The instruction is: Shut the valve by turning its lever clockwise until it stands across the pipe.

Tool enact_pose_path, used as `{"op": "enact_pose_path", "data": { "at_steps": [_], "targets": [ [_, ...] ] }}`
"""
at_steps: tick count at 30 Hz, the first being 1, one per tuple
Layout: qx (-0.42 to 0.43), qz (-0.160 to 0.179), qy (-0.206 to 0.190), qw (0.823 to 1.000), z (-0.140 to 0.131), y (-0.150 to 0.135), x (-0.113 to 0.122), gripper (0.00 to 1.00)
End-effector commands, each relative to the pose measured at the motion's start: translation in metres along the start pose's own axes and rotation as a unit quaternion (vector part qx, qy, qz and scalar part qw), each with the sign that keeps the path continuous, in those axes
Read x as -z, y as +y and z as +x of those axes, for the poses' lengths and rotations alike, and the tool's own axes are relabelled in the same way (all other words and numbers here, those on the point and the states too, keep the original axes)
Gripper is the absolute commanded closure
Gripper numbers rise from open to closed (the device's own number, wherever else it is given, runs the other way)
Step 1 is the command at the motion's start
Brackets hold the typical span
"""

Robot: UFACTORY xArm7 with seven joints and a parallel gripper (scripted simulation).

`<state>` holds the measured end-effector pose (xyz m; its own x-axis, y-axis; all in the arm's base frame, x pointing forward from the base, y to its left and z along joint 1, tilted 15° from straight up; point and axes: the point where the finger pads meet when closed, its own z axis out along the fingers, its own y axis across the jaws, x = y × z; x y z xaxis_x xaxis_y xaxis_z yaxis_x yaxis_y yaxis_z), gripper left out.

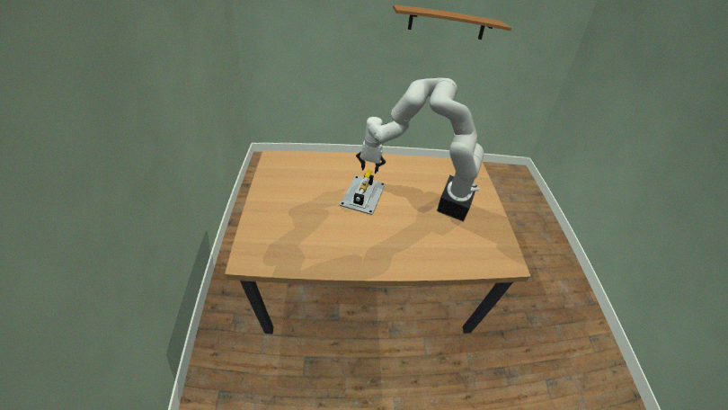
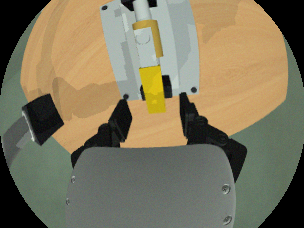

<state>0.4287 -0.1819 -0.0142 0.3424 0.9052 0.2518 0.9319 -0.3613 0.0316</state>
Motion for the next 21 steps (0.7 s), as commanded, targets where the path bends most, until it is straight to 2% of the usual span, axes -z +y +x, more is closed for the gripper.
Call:
{"op": "enact_pose_path", "data": {
  "at_steps": [1, 21],
  "targets": [
    [0.000, -0.002, -0.001, 1.000, -0.0007, 0.0015, 0.0015, 0.32],
    [0.000, -0.002, -0.001, 1.000, -0.0013, 0.0031, 0.0015, 0.32]
  ]
}}
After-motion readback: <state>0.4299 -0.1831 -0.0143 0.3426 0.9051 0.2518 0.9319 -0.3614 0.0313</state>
